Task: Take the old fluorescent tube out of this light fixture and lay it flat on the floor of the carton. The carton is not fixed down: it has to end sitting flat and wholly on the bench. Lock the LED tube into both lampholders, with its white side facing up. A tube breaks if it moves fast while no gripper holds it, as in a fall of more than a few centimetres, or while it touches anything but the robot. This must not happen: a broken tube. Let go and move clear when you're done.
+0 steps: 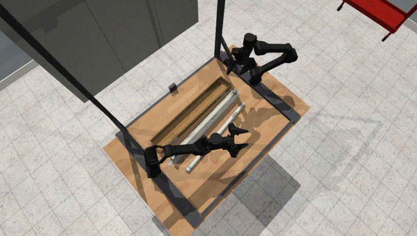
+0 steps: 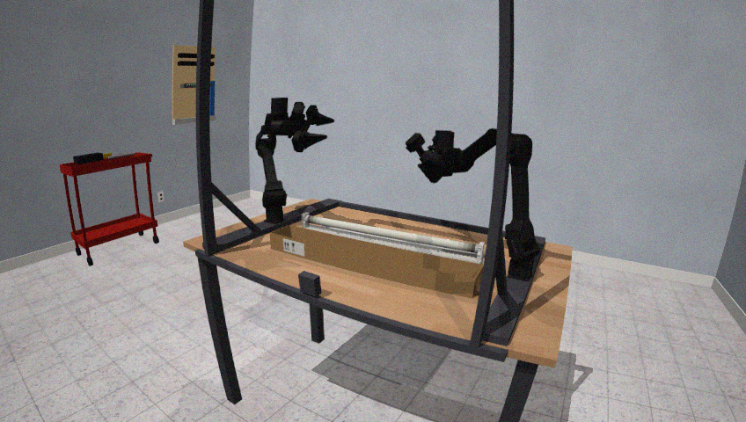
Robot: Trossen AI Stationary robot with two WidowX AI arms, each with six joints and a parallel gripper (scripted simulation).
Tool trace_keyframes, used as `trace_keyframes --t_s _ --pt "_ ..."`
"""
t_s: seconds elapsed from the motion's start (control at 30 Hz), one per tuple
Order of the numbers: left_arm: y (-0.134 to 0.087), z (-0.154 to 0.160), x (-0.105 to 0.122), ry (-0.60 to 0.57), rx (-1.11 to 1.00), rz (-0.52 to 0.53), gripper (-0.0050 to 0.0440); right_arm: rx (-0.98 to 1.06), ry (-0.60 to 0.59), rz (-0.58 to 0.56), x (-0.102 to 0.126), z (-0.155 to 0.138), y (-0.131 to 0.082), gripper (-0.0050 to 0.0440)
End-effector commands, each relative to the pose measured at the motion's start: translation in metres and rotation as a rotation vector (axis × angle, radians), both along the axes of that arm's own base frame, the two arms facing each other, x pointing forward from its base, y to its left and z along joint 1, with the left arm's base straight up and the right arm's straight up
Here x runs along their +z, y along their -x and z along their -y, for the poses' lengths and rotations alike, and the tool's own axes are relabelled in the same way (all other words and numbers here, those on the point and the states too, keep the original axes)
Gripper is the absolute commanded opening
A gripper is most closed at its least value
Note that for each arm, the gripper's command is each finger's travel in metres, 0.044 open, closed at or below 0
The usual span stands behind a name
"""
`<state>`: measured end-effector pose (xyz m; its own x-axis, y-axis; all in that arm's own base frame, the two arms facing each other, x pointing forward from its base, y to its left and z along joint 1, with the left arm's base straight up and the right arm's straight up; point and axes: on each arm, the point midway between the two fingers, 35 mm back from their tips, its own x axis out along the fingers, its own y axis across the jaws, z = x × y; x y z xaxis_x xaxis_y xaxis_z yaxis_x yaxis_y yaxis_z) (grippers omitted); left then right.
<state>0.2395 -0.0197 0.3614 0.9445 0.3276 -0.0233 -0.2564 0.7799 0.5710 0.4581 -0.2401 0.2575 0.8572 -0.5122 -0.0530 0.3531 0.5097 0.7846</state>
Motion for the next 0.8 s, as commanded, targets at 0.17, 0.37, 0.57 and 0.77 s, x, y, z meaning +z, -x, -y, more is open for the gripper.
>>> trace_keyframes --t_s 0.17,0.37,0.57,0.77 --pt "0.002 -0.002 0.007 0.013 0.002 0.018 0.0400 0.000 0.016 0.029 0.016 -0.001 0.002 0.0400" --pt "0.002 -0.002 0.007 0.013 0.002 0.018 0.0400 0.000 0.016 0.029 0.016 -0.001 0.002 0.0400" --pt "0.002 -0.002 0.007 0.013 0.002 0.018 0.0400 0.000 0.016 0.029 0.016 -0.001 0.002 0.0400" --pt "0.005 -0.006 0.003 0.052 0.000 -0.013 0.0400 0.048 0.041 -0.040 0.010 -0.012 0.021 0.0400"
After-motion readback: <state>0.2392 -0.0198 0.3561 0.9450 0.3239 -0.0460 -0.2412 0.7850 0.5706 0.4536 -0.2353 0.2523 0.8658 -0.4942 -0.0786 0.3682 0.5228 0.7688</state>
